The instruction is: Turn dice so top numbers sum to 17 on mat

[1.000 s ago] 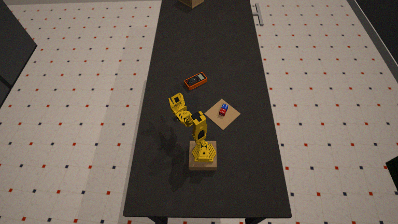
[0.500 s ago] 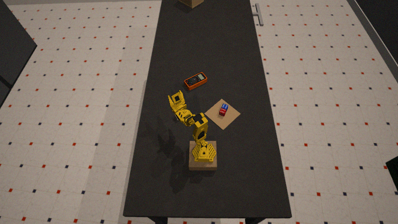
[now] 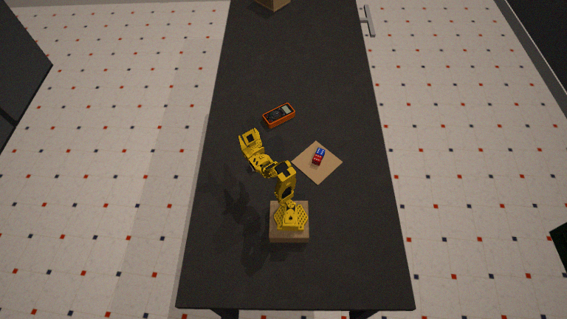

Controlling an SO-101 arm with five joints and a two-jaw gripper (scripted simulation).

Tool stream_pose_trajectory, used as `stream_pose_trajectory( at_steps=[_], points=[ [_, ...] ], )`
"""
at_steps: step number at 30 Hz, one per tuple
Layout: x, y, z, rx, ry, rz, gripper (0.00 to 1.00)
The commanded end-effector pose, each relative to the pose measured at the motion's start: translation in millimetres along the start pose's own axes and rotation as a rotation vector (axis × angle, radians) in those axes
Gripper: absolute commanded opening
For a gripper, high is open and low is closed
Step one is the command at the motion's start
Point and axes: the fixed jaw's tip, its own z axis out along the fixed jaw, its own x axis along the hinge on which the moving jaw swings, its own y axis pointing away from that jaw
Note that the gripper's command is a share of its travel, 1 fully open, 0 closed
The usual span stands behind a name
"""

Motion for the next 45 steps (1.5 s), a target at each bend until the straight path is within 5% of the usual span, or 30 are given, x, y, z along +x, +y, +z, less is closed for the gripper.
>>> stream_pose_trajectory(
  at_steps=[1,12,25,45],
  points=[
    [1.6,2.9,7.3,-0.009,0.036,0.004,0.35],
    [11.5,4.6,25.9,-0.011,0.182,0.018,0.35],
    [21.8,8.4,45.2,-0.008,0.477,0.042,0.35],
    [16.3,12.7,30.9,0.011,0.871,0.066,0.35]
  ],
)
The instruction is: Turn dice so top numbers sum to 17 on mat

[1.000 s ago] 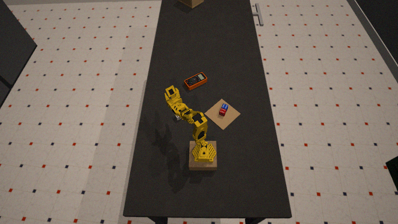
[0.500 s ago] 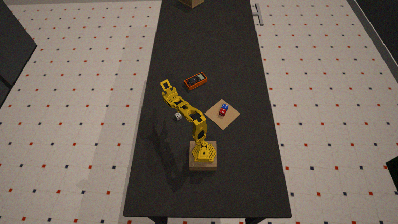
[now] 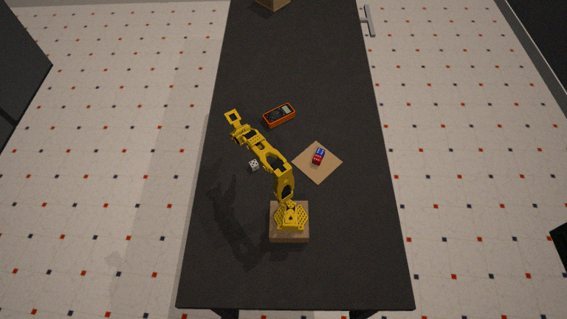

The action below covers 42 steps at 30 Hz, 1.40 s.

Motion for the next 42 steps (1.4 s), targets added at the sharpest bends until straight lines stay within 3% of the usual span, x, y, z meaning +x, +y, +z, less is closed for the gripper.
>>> stream_pose_trajectory(
  at_steps=[1,12,23,37,42],
  points=[
    [4.2,2.8,-0.4,0.001,0.089,0.004,0.35],
    [12.2,3.8,-20.3,0.016,0.258,0.016,0.35],
    [16.1,3.9,-30.0,0.023,0.323,0.020,0.35],
    [17.2,3.9,-31.9,0.024,0.338,0.021,0.35],
    [24.9,3.2,-24.8,0.029,0.380,0.020,0.35]
  ],
)
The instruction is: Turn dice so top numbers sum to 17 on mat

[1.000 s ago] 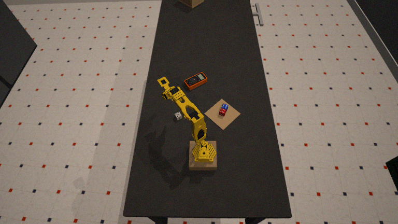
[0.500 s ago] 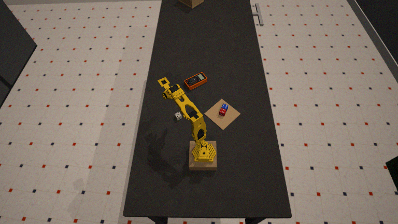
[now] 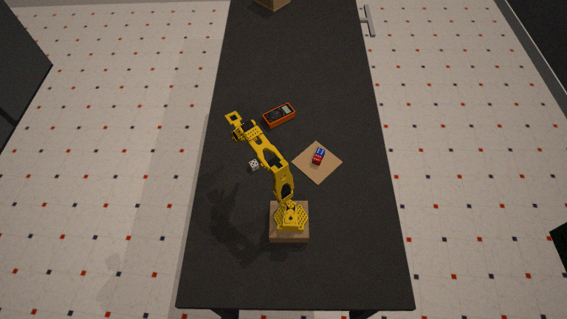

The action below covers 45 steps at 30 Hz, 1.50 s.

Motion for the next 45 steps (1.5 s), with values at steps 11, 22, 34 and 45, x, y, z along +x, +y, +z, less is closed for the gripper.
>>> stream_pose_trajectory(
  at_steps=[11,22,34,45],
  points=[
    [39.3,-2.2,55.5,0.030,0.277,0.000,0.35],
    [79.4,-7.1,90.6,0.058,0.490,-0.001,0.35],
    [80.3,-7.2,91.2,0.058,0.494,-0.001,0.35],
    [84.0,-7.7,90.4,0.066,0.519,0.014,0.35]
  ],
)
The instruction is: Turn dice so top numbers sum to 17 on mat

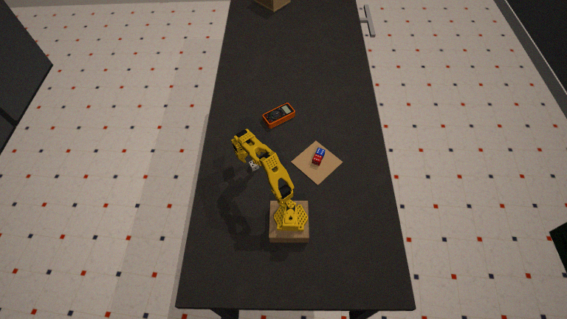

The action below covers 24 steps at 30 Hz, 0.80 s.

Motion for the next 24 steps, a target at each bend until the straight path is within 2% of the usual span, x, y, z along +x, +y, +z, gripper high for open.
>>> stream_pose_trajectory(
  at_steps=[1,24],
  points=[
    [5.5,1.7,3.7,0.005,0.042,0.013,0.35],
    [5.4,1.8,5.6,0.005,0.042,0.013,0.35]
  ],
)
